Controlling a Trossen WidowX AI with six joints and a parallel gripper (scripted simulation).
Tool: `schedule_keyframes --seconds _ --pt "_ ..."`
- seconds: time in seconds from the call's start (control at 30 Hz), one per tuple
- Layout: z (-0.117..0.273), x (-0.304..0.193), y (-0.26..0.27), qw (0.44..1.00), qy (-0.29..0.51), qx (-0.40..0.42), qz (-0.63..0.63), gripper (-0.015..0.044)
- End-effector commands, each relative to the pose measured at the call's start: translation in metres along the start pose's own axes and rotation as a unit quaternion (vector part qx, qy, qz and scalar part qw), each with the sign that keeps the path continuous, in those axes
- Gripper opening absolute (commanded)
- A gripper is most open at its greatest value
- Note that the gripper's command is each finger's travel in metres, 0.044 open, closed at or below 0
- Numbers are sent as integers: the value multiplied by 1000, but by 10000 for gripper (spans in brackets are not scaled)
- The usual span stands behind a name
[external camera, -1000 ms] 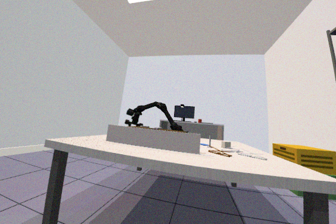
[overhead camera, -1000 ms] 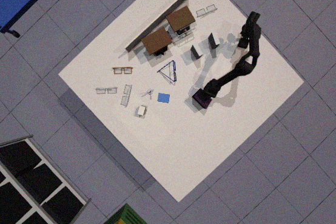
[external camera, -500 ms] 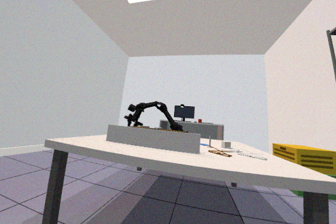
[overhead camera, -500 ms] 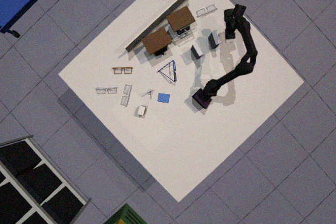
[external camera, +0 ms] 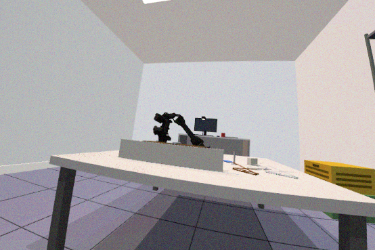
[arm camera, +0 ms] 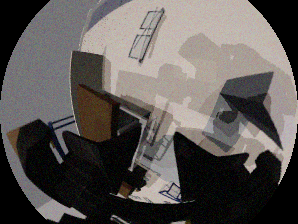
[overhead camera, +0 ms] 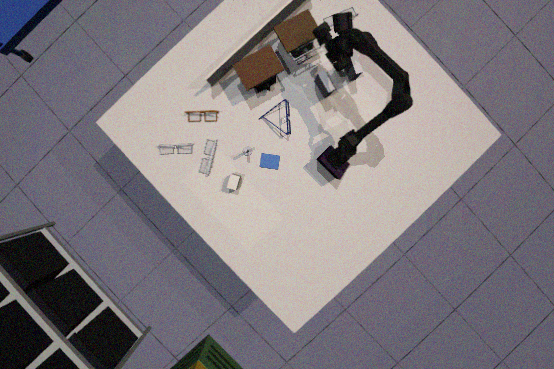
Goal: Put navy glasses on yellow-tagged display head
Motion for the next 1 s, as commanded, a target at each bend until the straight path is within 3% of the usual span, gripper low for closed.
schedule_keyframes --seconds 0.0,0.33,0.6,0.77,0.87,0.97 --pt "-6 -43 4 998 33 -19 46 200" --pt "0 -200 -24 961 110 -97 235 200" --pt "26 -306 -99 888 84 -163 422 200" --pt "32 -316 -116 872 69 -172 454 200" --pt "32 -316 -116 872 69 -172 454 121" --pt "32 -316 -116 872 69 -172 454 120"
Point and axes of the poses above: the point midway between the two fingers, 35 mm back from their tips, its own z axis back along the fingers, its own y axis across the jaws, x = y × z, the point moved 9 cm from there along z, back along the fingers, and after that the axes turned 3 degrees about -z, right-handed, at the moved point
